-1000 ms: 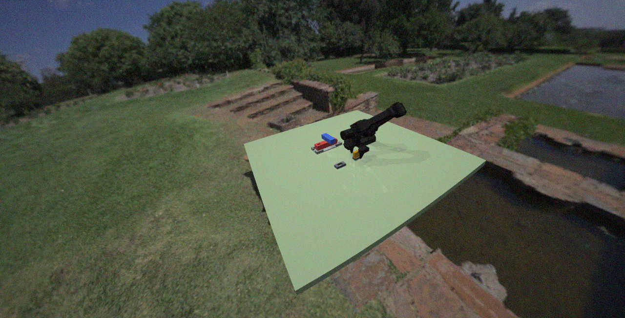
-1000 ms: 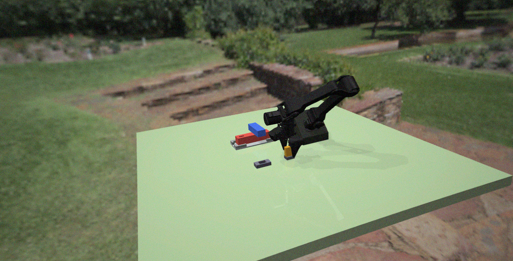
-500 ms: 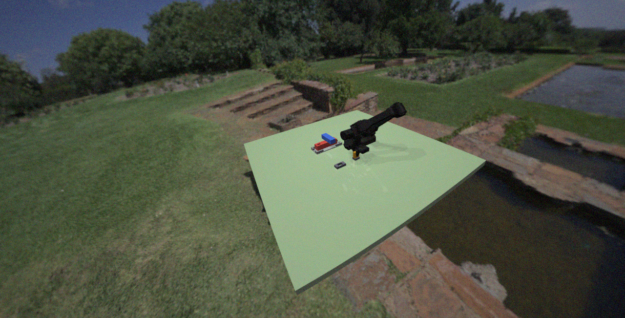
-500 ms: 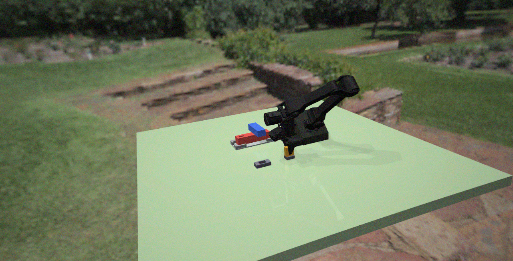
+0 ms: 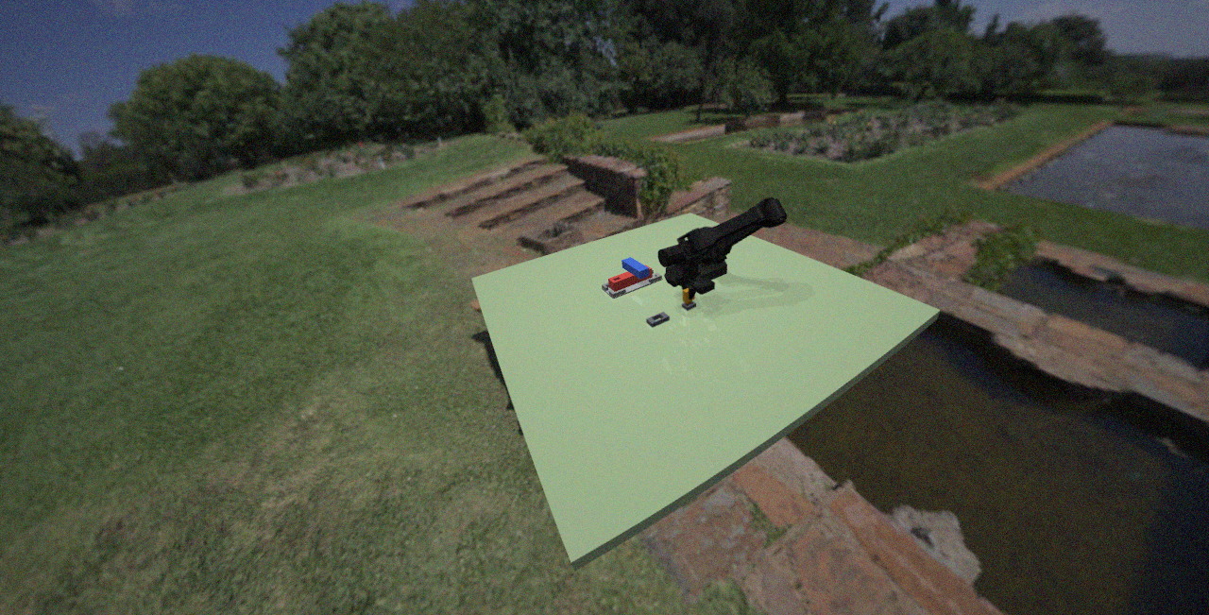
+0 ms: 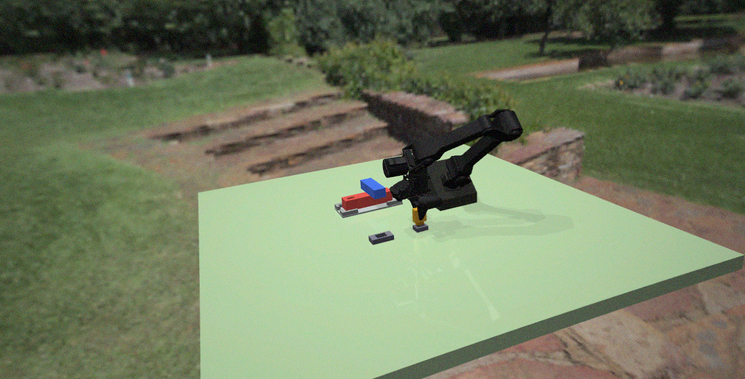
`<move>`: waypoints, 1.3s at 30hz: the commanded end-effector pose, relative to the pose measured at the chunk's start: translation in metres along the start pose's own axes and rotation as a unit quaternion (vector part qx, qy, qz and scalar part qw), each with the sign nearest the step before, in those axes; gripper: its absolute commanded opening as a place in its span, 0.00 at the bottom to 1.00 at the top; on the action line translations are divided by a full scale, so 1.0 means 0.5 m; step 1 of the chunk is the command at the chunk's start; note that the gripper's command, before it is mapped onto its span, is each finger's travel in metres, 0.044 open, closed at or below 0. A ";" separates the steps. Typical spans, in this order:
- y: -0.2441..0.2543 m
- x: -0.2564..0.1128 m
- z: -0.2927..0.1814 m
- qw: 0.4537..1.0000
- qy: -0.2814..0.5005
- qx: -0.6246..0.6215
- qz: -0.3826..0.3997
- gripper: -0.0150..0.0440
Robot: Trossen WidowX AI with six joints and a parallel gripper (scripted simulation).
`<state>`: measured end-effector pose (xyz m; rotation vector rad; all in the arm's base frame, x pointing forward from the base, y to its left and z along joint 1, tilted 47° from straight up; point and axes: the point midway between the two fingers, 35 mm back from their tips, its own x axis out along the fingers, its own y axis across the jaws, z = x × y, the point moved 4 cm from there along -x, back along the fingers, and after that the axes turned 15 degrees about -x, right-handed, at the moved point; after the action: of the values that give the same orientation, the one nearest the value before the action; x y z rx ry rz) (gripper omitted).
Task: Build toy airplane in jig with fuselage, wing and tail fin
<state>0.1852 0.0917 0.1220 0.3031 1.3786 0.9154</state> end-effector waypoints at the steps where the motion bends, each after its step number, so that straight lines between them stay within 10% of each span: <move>1: -0.002 -0.021 0.006 1.000 -0.005 -0.001 -0.007 0.25; 39: -0.006 -0.232 -0.012 0.998 -0.038 0.034 -0.028 0.25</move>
<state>0.1873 0.0083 0.2001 0.3553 1.3449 0.8032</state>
